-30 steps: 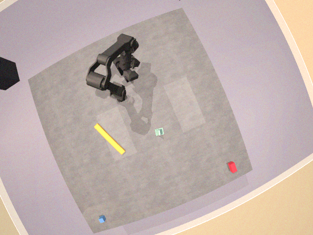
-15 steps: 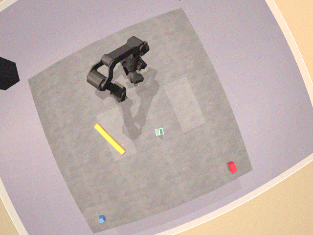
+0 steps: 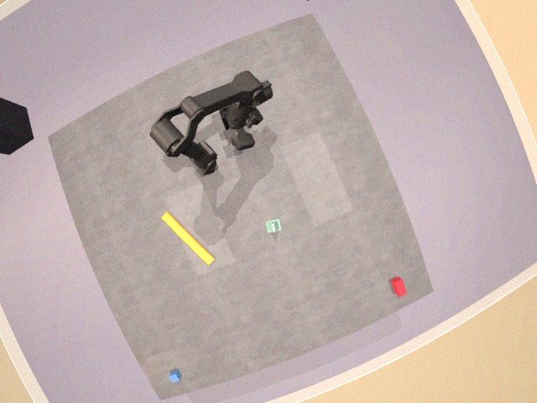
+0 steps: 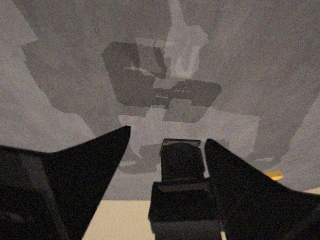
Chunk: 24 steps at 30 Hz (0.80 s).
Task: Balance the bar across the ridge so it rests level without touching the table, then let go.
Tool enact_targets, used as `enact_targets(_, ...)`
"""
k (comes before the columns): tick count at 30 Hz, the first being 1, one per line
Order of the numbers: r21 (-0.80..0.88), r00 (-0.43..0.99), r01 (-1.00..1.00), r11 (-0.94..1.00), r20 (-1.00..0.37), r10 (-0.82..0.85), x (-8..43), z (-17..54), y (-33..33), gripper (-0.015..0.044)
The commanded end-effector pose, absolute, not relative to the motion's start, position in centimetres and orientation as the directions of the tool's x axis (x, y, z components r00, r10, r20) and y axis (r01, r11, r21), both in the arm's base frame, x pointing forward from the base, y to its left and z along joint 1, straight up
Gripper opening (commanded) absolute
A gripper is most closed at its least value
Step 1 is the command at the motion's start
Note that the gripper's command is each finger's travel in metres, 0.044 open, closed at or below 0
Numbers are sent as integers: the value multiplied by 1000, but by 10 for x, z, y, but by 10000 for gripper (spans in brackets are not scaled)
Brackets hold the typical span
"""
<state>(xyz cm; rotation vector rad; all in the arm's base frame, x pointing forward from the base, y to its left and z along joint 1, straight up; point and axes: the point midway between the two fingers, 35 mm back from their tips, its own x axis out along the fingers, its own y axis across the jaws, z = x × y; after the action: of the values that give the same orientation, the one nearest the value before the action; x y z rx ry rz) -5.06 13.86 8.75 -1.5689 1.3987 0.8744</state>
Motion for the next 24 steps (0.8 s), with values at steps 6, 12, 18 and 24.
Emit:
enact_targets(6, -92, 64, -994, 52, -920, -387, -34, 88, 153, 315)
enact_targets(12, -71, 27, -992, 106, -928, -372, -21, 89, 161, 315)
enact_targets(18, -55, -5, -986, 159, -936, -353, -6, 89, 167, 315)
enact_targets(24, -37, -35, -978, 206, -942, -334, 9, 90, 173, 315)
